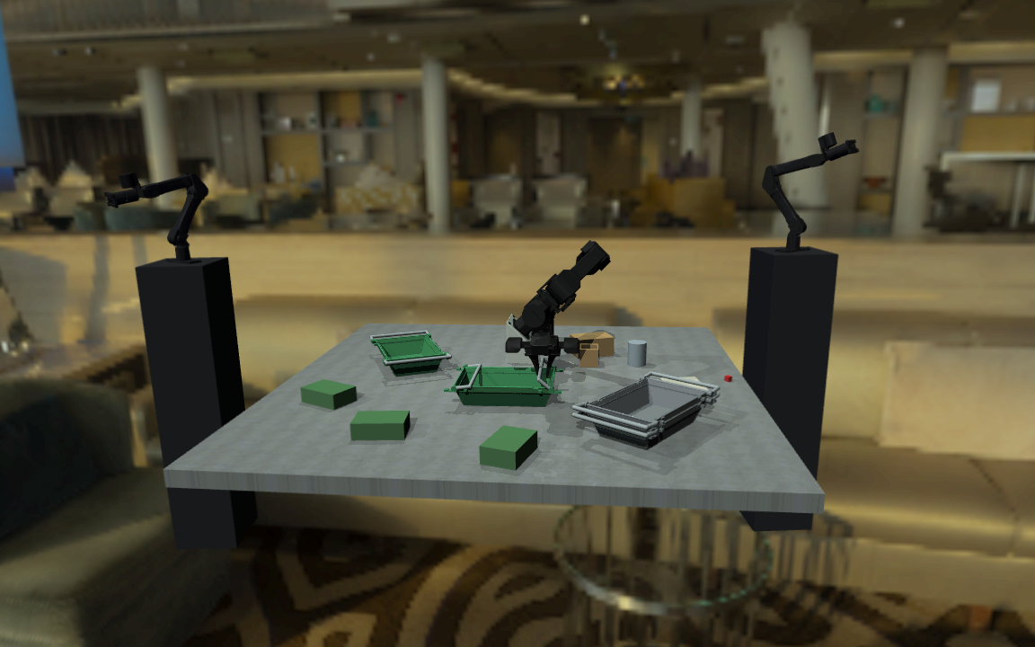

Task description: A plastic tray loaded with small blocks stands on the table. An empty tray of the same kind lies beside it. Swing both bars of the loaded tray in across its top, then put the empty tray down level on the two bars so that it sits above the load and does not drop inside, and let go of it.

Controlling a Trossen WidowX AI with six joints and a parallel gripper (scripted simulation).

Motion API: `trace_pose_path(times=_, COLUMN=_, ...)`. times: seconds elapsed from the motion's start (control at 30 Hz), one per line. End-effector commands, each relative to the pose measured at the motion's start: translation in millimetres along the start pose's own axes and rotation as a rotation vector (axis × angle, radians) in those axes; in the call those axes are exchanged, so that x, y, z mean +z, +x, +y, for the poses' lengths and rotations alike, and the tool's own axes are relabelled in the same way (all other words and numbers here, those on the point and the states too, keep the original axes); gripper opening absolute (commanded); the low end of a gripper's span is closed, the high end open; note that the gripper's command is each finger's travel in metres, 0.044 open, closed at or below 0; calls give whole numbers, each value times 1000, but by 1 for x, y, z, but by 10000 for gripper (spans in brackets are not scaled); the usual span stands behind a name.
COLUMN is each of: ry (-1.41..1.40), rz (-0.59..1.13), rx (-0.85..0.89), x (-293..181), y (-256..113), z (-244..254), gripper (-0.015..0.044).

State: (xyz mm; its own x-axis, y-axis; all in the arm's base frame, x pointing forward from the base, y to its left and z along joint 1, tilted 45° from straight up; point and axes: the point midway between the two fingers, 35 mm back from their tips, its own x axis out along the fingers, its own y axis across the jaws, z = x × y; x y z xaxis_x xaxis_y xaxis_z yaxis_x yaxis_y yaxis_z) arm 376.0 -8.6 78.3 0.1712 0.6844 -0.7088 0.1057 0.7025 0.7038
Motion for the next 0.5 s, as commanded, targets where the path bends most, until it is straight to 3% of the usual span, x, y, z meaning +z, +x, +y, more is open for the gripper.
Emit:
trace_pose_path(times=0.0, ry=-3, rz=1, rx=-2, x=-1, y=9, z=-10, gripper=87)
trace_pose_path(times=0.47, ry=-3, rz=1, rx=-3, x=-1, y=-35, z=-6, gripper=87)
